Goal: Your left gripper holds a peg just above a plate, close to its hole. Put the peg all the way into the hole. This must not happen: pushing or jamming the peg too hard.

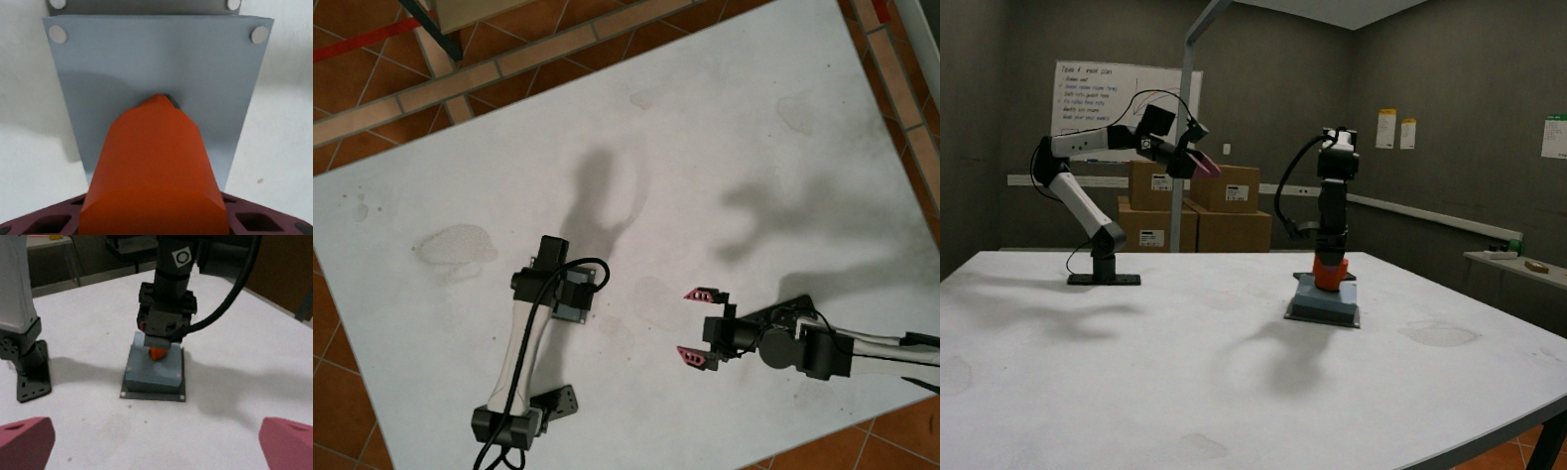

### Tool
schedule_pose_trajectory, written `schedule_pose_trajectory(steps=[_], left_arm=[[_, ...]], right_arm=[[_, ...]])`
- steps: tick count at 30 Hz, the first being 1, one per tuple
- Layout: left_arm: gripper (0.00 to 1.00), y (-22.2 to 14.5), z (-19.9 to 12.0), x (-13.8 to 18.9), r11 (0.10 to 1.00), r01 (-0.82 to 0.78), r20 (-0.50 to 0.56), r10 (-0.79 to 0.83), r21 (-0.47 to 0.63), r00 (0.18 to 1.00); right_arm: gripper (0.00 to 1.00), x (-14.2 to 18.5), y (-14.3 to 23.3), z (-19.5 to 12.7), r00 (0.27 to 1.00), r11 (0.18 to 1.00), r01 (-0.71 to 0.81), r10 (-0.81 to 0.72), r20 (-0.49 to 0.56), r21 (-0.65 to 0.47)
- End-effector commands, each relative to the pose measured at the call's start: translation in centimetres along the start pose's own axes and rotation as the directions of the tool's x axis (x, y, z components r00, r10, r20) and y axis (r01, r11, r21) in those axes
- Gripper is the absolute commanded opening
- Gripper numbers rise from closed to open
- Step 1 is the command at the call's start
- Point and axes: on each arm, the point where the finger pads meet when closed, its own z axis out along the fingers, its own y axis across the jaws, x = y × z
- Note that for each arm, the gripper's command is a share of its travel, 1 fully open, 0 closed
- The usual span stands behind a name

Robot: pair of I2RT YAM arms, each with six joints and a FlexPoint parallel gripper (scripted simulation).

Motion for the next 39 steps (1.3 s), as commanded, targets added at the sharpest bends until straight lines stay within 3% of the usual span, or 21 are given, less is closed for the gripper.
schedule_pose_trajectory(steps=[1, 39], left_arm=[[0.34, -0.1, -1.7, 0.8, 0.999, 0.016, -0.021, -0.016, -0.032, 1.000], [0.34, -0.3, -0.8, 0.3, 0.999, -0.004, -0.023, 0.003, -0.047, 1.000]], right_arm=[[1.00, 0.7, -0.2, -0.2, 1.000, 1.000, -0.003, 0.003, -0.025, 0.012], [1.00, 0.7, -0.2, -0.2, 1.000, 1.000, -0.003, 0.003, -0.025, 0.012]])
